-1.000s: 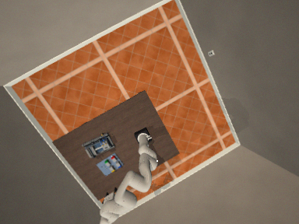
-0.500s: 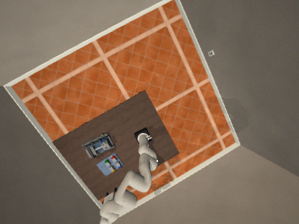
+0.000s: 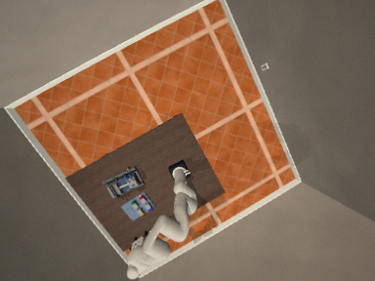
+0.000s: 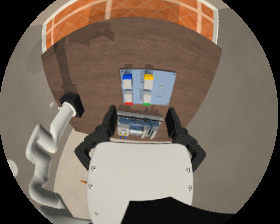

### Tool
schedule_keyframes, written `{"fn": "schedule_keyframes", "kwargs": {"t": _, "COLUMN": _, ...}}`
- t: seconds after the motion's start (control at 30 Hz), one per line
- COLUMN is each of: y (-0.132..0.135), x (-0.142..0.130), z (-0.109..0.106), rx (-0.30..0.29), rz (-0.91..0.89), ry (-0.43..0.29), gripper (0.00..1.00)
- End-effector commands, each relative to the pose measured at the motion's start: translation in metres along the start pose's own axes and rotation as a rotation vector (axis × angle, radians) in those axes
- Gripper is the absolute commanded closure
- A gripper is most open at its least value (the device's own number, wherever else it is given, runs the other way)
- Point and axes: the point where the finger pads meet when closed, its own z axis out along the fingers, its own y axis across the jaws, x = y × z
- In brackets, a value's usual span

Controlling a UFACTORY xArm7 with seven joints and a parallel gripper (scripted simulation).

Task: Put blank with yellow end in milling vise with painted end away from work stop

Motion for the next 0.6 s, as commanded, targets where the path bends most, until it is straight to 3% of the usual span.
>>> {"fn": "schedule_keyframes", "kwargs": {"t": 0.0, "y": 0.003, "x": 0.001, "z": 0.008, "rx": -0.009, "rz": 0.0, "ry": 0.003, "gripper": 0.0}}
{"fn": "schedule_keyframes", "kwargs": {"t": 0.13, "y": 0.002, "x": 0.0, "z": 0.012, "rx": -0.007, "rz": 0.0, "ry": 0.002, "gripper": 0.0}}
{"fn": "schedule_keyframes", "kwargs": {"t": 0.43, "y": 0.003, "x": -0.001, "z": 0.066, "rx": -0.009, "rz": 0.0, "ry": 0.003, "gripper": 0.0}}
{"fn": "schedule_keyframes", "kwargs": {"t": 0.57, "y": 0.003, "x": -0.001, "z": 0.066, "rx": -0.009, "rz": 0.0, "ry": 0.003, "gripper": 0.0}}
